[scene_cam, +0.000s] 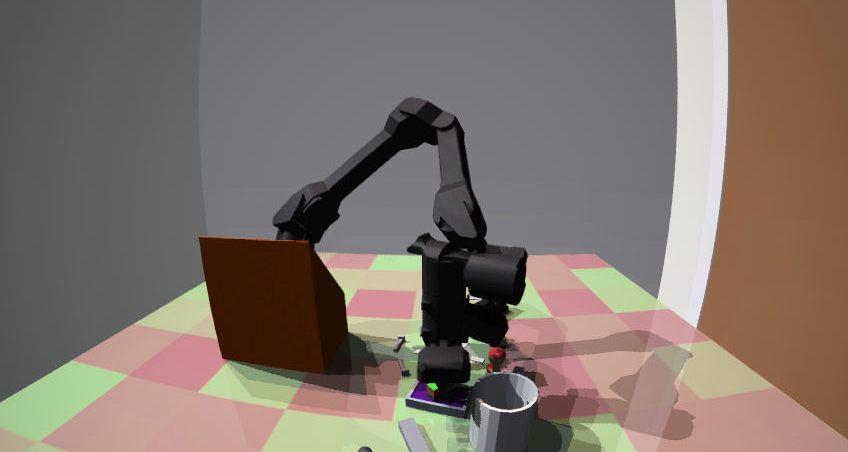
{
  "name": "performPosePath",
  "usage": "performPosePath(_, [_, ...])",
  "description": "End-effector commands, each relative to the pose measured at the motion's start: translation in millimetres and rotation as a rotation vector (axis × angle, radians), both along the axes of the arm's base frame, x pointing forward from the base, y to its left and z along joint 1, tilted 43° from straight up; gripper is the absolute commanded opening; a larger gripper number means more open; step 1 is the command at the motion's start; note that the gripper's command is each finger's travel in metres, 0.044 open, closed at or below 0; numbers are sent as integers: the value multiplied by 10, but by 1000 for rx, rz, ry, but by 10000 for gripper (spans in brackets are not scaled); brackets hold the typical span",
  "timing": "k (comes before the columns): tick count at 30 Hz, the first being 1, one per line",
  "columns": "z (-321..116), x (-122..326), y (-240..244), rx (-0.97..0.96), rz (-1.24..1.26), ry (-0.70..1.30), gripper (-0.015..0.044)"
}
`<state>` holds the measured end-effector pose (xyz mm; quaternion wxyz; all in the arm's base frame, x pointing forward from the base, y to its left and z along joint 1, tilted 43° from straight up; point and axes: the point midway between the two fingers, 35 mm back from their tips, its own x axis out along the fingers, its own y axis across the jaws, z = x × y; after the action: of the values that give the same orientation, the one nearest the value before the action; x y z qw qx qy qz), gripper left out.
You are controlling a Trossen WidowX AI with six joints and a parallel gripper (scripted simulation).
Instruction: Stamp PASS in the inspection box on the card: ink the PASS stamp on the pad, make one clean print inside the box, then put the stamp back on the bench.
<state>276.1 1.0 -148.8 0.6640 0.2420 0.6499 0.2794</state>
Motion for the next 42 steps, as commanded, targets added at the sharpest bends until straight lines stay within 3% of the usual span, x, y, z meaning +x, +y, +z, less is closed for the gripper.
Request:
performPosePath(1, [15,-1,-3,3,3,-1,0])
performPosePath(42, [362,7,-339,0,3,-1,0])
